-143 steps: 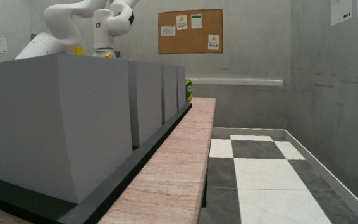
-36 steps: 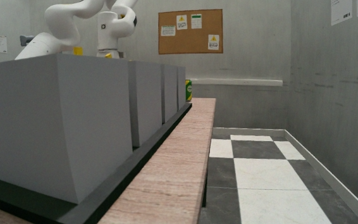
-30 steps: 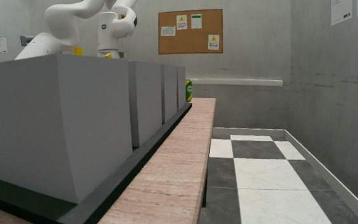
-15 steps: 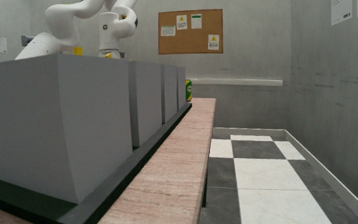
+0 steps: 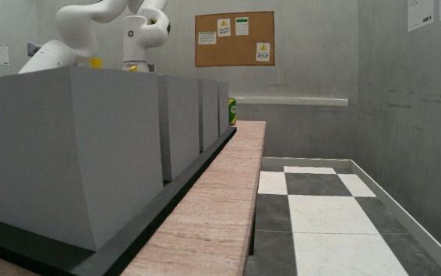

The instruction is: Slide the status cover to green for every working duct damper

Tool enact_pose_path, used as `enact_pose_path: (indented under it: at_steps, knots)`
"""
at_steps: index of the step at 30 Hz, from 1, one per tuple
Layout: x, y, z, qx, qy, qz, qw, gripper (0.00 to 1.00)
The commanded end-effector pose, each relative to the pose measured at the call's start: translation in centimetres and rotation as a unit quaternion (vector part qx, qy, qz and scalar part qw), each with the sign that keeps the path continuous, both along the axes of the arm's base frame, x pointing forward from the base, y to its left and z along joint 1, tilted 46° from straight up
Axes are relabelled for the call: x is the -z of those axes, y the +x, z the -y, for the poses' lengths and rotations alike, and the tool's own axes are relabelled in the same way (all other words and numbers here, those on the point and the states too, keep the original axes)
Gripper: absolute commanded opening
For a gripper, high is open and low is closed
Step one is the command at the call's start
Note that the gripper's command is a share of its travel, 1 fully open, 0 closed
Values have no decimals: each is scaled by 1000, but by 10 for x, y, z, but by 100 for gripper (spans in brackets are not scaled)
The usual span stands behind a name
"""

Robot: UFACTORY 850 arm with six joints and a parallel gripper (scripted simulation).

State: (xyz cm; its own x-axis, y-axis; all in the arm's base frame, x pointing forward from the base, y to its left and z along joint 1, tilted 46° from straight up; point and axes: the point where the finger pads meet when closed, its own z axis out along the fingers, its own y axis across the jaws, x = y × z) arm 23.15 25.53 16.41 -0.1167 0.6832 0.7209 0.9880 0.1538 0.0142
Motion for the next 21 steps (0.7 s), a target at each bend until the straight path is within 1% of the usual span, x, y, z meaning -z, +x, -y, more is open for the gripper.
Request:
enact_pose_path:
  at_steps: [1, 21]
  knots:
    - [-2, 0, -1, 0, 0, 0, 1000, 0]
    - [-5, 0, -4, 0, 0, 0, 1000, 0]
